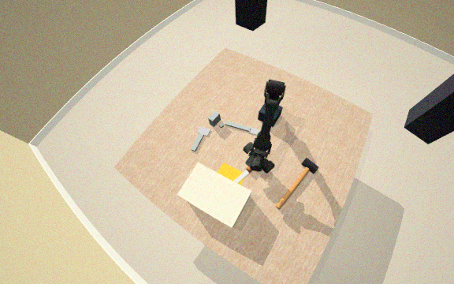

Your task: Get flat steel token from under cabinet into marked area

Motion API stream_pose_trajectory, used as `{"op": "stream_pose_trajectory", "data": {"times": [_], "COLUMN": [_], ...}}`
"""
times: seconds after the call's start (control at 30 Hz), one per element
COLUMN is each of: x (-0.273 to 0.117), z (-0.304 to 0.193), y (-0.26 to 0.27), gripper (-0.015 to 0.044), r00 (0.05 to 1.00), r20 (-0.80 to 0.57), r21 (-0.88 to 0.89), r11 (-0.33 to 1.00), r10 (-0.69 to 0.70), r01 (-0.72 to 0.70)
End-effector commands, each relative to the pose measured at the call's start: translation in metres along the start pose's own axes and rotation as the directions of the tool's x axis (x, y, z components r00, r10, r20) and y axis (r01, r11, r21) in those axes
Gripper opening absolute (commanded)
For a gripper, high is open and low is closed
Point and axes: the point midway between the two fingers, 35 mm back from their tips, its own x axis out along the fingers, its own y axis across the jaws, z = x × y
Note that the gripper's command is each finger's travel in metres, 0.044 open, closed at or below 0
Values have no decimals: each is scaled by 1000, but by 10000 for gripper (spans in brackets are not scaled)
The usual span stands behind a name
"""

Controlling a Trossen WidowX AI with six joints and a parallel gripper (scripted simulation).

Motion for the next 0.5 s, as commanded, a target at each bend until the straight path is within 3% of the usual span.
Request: {"op": "stream_pose_trajectory", "data": {"times": [0.0,0.47], "x": [1,1], "z": [-8,-26], "y": [0,1], "gripper": [0,0], "r00": [1000,1000], "r20": [-6,-7], "r21": [1,1], "r11": [1000,1000], "r10": [-2,-2], "r01": [2,2]}}
